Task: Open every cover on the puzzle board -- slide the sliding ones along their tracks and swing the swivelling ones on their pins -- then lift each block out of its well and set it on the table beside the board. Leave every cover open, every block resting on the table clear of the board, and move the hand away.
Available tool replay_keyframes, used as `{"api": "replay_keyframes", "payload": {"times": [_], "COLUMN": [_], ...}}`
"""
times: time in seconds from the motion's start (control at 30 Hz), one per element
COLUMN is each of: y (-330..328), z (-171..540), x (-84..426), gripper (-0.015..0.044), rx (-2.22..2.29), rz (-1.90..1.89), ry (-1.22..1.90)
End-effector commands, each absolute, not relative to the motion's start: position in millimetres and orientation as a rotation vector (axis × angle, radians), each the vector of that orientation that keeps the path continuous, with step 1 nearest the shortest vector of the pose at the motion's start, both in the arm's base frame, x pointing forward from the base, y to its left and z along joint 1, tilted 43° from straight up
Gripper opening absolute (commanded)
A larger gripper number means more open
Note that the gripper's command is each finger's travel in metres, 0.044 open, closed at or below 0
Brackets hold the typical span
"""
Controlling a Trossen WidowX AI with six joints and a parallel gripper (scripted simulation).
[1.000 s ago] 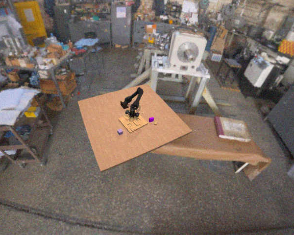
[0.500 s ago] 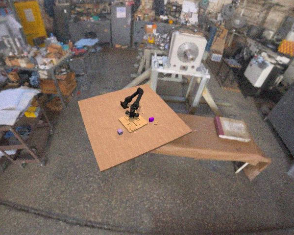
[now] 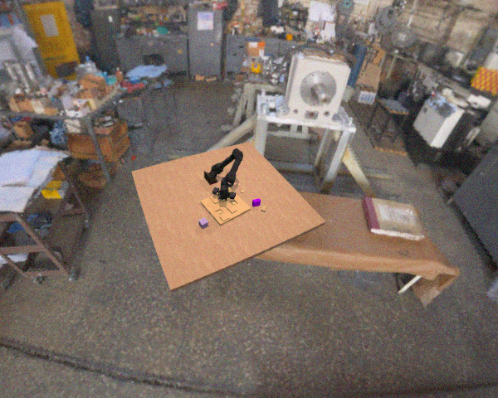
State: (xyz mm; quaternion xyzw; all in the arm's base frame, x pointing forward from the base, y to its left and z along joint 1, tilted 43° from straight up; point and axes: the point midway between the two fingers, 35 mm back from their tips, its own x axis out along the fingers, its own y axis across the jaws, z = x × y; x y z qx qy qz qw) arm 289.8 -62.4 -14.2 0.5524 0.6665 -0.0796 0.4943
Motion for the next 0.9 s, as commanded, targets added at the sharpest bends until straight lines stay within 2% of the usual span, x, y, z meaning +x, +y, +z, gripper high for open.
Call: {"api": "replay_keyframes", "payload": {"times": [0.0, 0.87], "y": [-62.6, -79.9], "z": [-13.8, 4.4], "x": [290.1, 288.3], "gripper": [0.009, 0.008], "rx": [1.338, 1.342], "rz": [-0.192, -0.194], "ry": [1.615, 1.615]}}
